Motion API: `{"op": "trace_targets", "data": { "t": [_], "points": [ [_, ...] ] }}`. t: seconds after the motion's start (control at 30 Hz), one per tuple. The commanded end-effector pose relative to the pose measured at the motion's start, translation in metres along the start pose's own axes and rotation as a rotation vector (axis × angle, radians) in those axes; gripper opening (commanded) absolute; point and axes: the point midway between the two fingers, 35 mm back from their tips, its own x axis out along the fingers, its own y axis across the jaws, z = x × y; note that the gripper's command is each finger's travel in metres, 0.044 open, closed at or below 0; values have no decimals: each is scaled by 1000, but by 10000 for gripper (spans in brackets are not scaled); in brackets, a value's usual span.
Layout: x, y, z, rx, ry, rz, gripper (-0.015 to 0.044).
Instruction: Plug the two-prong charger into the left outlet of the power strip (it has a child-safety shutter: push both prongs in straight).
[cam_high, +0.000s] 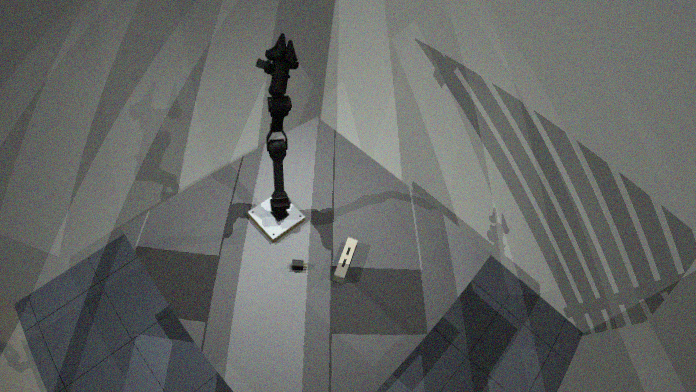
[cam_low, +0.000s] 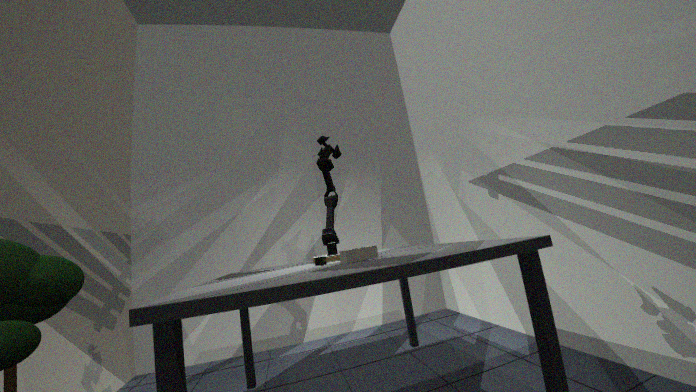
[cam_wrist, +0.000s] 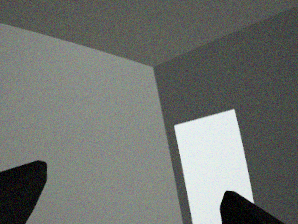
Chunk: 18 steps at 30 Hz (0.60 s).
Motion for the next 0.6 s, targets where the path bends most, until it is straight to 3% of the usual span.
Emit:
{"op": "trace_targets", "data": {
  "t": [0.0,0.33,0.57],
  "points": [
    [-1,-1,-1,0,1,-2,426],
    [-35,-54,-33,1,65,-135,440],
    [-68,-106,-61,-64,145,-324,440]
  ]
}}
